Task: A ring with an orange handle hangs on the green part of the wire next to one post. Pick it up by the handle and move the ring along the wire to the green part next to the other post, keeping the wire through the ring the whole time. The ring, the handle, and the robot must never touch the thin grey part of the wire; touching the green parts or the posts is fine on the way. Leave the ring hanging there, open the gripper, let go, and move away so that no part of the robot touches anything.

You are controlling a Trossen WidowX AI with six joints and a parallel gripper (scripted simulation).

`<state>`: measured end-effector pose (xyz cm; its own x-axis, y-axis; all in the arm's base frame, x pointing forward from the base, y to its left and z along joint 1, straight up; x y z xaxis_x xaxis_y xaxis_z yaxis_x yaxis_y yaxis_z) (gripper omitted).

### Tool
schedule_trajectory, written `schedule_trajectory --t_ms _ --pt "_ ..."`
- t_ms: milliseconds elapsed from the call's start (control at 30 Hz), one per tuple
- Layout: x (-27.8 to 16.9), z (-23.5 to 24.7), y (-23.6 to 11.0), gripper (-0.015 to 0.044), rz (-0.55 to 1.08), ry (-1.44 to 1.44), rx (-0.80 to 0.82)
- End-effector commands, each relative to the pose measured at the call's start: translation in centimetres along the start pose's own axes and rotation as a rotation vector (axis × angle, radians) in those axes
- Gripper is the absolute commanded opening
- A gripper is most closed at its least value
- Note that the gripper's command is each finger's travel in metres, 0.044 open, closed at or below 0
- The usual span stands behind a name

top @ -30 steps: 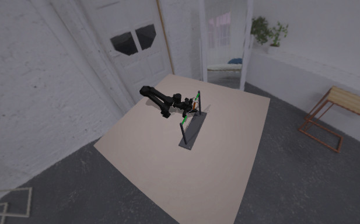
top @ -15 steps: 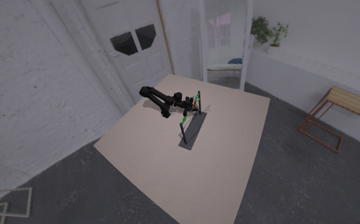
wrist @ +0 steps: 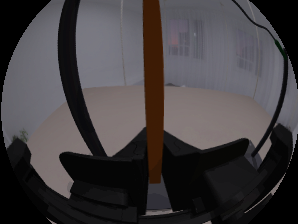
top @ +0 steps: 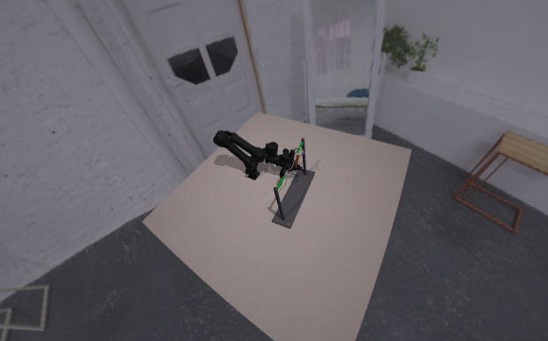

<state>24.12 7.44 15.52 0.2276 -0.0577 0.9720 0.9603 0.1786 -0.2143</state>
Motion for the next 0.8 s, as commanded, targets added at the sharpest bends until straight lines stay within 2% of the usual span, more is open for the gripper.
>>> schedule_trajectory --t_ms 0,433,767 --pt "-0.17 -0.03 0.02 -0.0150 -0.002 0.006 -0.003" --pt "-0.17 -0.03 0.02 -0.0150 -0.002 0.006 -0.003" --pt "-0.16 0.00 0.03 0.0112 -0.001 0.000 0.000"
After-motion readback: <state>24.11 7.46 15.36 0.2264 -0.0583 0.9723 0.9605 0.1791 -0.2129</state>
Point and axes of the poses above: the point midway between the two fingers, 35 mm back from their tips, its own y axis out along the fingers, its own z axis across the jaws, x = y × z, the point moved 5 cm from there along -y, back along the fingers, and after that the axes turned 5 degrees about y, right-handed, at the moved point
